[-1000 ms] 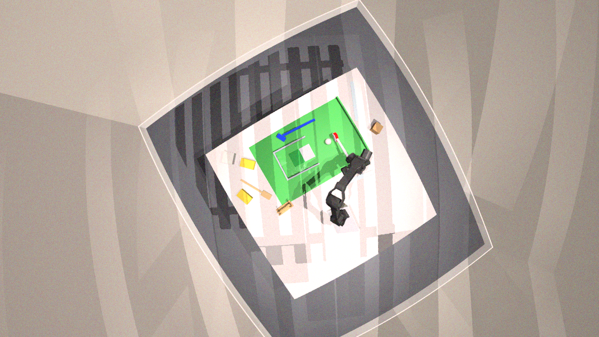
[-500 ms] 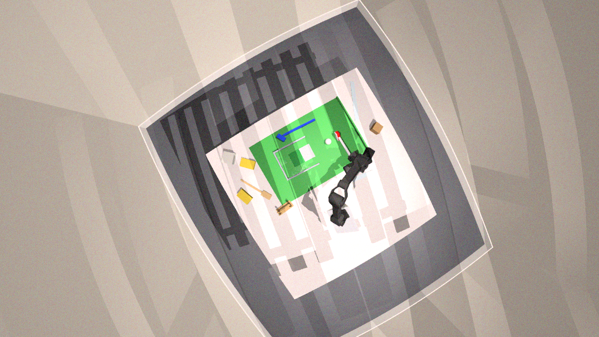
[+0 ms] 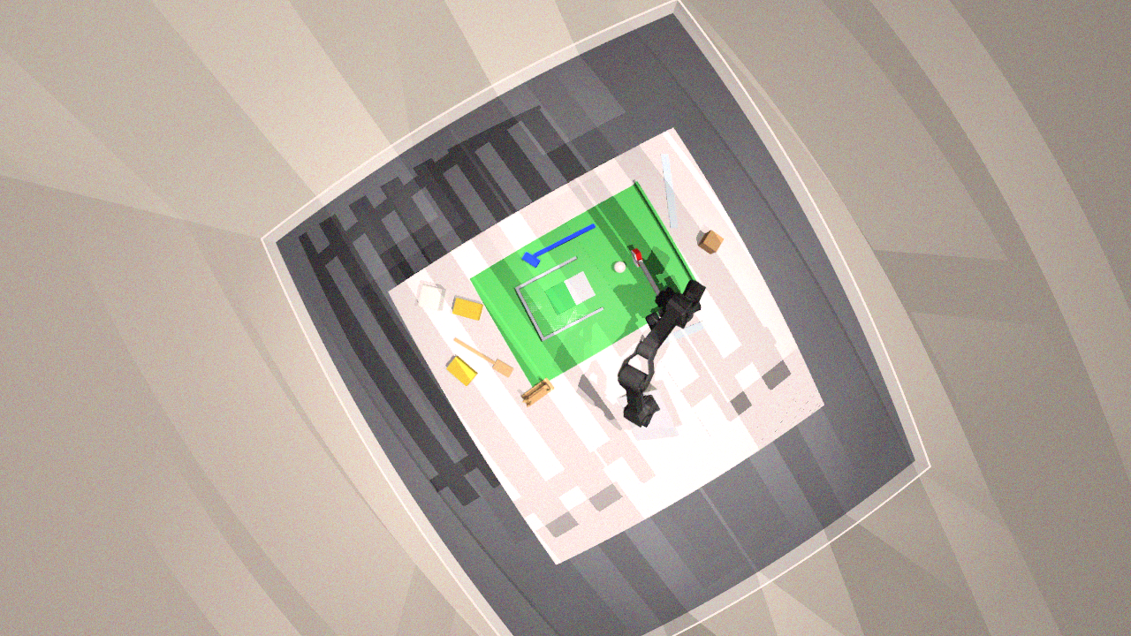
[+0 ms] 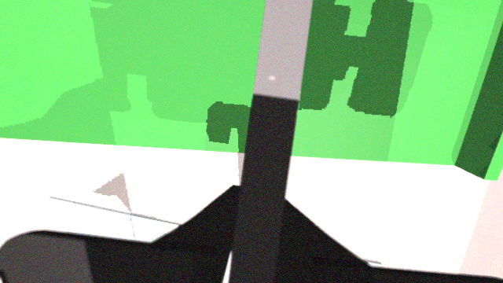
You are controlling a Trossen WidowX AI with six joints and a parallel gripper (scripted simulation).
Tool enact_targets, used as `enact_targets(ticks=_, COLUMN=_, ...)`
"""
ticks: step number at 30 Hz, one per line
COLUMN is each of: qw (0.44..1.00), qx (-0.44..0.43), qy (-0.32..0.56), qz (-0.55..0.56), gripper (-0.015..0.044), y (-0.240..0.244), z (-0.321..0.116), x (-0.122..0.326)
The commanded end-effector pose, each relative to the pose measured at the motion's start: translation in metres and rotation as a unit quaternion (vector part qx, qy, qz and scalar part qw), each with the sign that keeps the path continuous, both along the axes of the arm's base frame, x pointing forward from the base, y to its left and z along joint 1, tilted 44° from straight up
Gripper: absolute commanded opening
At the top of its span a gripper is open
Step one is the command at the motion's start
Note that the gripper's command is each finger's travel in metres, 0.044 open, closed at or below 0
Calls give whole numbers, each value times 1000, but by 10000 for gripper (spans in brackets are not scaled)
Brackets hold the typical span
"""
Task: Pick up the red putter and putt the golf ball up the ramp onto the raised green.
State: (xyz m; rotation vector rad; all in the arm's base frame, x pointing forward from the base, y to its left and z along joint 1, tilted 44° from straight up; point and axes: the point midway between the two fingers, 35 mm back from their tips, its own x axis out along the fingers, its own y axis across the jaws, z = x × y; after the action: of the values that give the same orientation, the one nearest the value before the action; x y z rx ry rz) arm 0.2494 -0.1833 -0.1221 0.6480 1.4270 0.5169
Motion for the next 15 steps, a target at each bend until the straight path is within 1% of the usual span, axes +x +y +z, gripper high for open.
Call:
enact_targets(ticks=1, qw=1000, qx=-2, qy=-7, qz=5, gripper=0, y=32, z=36, x=10)
enact_targets(ticks=5, qw=1000, qx=1, qy=-8, qz=5, gripper=0, y=71, z=68, x=8)
enact_targets(ticks=7, qw=1000, qx=2, qy=-8, qz=6, gripper=0, y=83, z=77, x=6)
enact_targets(ticks=15, qw=1000, qx=1, qy=-8, qz=6, gripper=0, y=78, z=84, x=5)
